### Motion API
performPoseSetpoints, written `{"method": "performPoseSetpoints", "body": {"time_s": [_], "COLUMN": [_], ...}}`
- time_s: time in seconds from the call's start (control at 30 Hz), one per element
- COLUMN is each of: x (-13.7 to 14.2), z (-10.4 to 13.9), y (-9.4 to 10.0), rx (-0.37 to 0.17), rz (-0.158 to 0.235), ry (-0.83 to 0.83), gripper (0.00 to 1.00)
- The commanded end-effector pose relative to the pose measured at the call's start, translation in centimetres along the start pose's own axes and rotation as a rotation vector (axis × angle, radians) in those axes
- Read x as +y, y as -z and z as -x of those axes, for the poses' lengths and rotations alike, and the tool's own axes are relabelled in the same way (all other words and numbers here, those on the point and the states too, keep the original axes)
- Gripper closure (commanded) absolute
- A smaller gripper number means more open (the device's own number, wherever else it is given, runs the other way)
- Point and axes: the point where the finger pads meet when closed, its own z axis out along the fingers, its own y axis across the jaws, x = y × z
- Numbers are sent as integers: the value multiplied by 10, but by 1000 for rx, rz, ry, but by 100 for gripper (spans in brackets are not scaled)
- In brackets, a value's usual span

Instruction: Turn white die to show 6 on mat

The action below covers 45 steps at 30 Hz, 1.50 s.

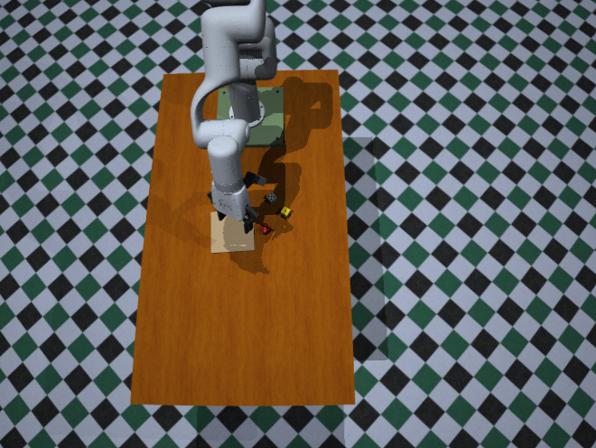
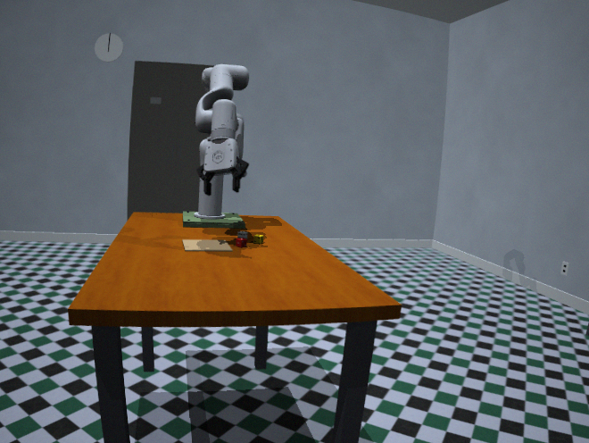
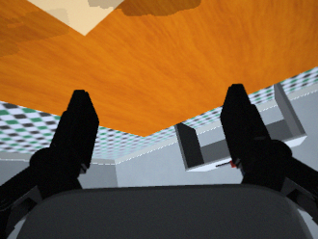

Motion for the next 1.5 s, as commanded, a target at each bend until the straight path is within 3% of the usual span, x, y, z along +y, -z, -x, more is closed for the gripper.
{"method": "performPoseSetpoints", "body": {"time_s": [0.0,0.13,0.2,0.23,0.4,0.5,1.23,1.47], "x": [11,13,19,19,24,25,24,16], "z": [-25,-31,-55,-55,-88,-99,-103,-116], "y": [-1,-1,1,1,7,10,5,-38], "rx": [94,118,200,200,313,353,363,363], "rz": [-33,-41,-64,-64,-90,-98,-100,-100], "ry": [139,175,301,302,474,533,548,548], "gripper": [0,0,0,0,0,0,0,0]}}
